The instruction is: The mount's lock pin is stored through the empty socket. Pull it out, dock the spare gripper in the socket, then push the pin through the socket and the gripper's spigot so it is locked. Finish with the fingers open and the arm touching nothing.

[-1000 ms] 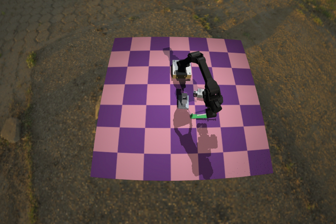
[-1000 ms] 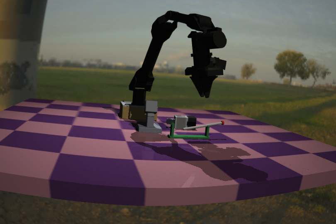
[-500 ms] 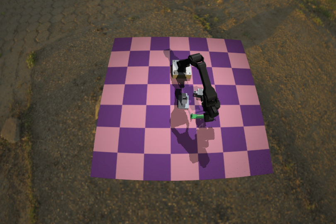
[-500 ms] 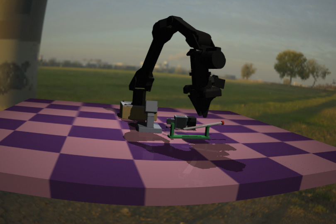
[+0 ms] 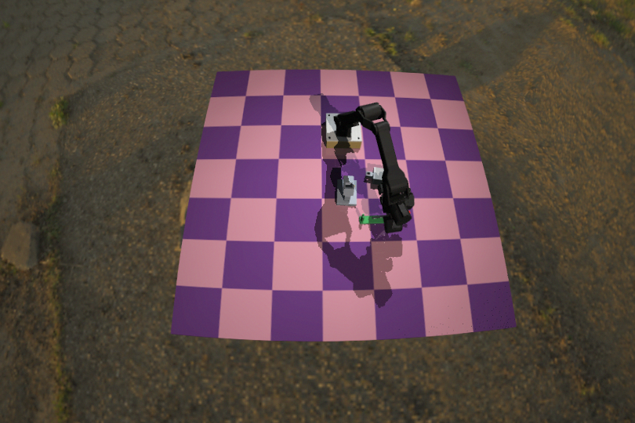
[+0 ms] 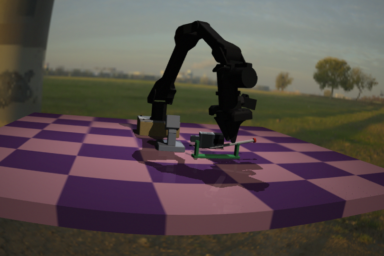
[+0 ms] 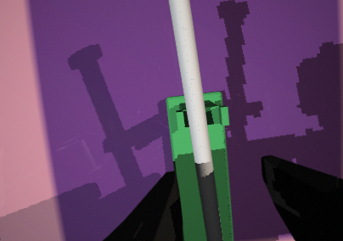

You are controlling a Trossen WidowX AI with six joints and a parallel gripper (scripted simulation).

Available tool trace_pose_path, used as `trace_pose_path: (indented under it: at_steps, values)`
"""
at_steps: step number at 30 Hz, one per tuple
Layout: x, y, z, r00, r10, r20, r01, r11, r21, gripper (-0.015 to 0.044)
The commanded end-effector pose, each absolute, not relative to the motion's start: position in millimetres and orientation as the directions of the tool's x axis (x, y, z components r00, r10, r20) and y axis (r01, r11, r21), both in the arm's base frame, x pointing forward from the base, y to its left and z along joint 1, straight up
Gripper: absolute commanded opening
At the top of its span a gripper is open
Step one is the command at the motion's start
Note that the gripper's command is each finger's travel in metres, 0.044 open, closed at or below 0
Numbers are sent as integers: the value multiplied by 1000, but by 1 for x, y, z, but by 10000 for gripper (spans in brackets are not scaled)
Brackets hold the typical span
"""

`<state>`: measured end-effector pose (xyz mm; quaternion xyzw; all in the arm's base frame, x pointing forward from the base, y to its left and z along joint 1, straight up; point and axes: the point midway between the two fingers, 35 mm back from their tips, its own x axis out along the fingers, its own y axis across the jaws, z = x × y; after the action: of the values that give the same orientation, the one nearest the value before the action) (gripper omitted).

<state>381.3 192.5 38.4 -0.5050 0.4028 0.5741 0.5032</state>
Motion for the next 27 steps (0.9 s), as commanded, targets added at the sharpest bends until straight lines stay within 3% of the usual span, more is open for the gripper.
trace_pose_path:
  at_steps: [1,22,27]
  values:
    - [379,192,30,8,172,-985,-984,-174,-39,180]
    - [377,192,6,8,172,-985,-984,-174,-38,180]
    - [377,192,6,8,172,-985,-984,-174,-38,49]
